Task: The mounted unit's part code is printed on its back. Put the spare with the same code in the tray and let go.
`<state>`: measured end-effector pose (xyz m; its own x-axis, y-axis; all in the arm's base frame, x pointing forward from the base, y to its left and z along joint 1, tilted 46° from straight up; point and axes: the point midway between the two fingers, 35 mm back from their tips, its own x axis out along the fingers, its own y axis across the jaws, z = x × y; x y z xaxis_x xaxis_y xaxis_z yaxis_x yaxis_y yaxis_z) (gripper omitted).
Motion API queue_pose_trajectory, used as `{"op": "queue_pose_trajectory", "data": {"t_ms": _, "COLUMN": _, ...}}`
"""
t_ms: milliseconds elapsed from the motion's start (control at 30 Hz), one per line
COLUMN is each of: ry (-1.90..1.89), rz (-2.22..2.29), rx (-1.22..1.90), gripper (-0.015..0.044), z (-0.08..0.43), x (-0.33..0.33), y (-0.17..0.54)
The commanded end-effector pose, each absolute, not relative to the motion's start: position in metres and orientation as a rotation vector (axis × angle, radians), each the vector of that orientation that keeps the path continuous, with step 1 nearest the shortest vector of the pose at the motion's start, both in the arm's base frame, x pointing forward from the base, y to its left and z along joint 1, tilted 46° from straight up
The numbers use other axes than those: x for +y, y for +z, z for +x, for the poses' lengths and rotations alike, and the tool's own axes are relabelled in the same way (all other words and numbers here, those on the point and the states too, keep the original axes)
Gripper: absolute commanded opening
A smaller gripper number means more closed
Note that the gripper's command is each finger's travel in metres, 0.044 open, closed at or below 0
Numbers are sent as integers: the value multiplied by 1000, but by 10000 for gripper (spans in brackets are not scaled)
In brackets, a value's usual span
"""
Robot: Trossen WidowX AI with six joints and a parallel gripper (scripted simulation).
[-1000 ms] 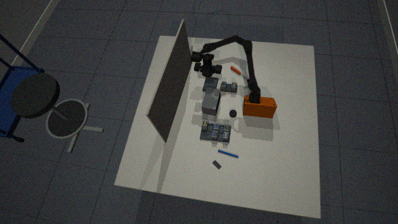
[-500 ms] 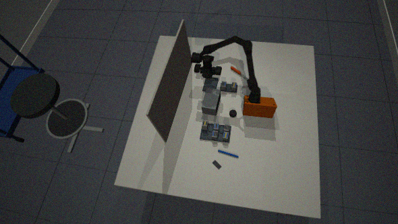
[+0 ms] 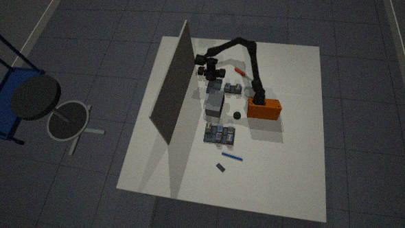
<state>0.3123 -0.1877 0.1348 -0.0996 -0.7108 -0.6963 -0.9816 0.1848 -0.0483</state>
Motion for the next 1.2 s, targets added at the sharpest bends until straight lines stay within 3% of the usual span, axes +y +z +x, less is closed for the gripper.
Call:
{"op": "queue_pose_trajectory", "data": {"t_ms": 0, "ry": 603, "rz": -1591, "rx": 1869, "gripper": 0, "z": 312, "x": -189, "y": 130}}
{"op": "queue_pose_trajectory", "data": {"t_ms": 1167, "ry": 600, "rz": -1594, "rx": 1872, "gripper": 0, "z": 306, "x": -215, "y": 107}}
